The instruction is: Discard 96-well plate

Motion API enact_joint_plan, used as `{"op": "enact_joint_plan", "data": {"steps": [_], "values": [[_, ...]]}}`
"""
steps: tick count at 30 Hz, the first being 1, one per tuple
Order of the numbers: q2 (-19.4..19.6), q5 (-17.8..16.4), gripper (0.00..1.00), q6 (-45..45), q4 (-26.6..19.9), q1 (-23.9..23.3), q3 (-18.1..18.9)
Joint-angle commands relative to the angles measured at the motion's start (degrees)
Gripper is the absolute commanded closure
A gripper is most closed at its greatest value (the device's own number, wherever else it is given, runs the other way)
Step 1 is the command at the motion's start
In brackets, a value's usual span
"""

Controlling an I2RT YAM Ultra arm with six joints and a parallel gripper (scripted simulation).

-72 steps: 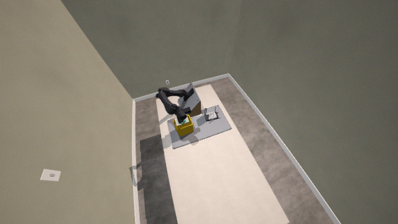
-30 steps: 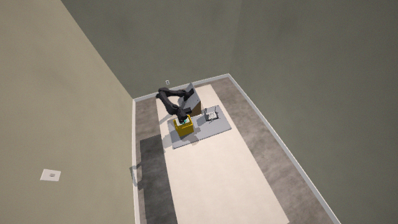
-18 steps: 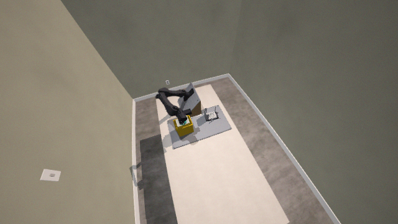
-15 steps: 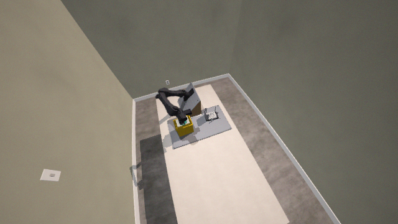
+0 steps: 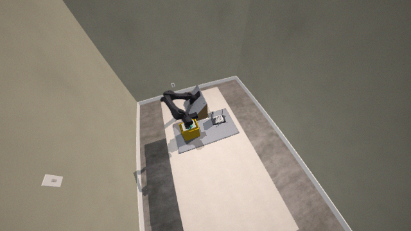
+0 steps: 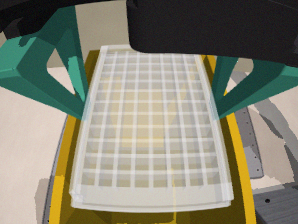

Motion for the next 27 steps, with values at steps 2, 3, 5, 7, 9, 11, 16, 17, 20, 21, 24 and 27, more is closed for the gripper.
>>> {"op": "enact_joint_plan", "data": {"steps": [2,3,5,7,9,11,16,17,20,21,24,27], "values": [[-0.37,0.01,1.00,-0.04,0.08,0.54,0.09],[-0.39,0.01,1.00,-0.04,0.08,0.54,0.07],[-0.42,0.01,1.00,-0.05,0.09,0.54,0.04],[-0.44,0.01,1.00,-0.05,0.09,0.54,0.01],[-0.44,0.01,1.00,-0.05,0.09,0.54,0.01],[-0.47,0.01,1.00,-0.05,0.10,0.53,-0.01],[-0.52,0.01,1.00,-0.07,0.11,0.52,-0.07],[-0.53,0.01,1.00,-0.07,0.11,0.52,-0.07],[-0.53,0.01,0.00,-0.07,0.11,0.52,-0.07],[-0.53,0.01,0.00,-0.07,0.11,0.52,-0.07],[-0.53,0.01,0.00,-0.07,0.11,0.52,-0.07],[-0.53,0.01,0.00,-0.07,0.11,0.52,-0.07]]}}
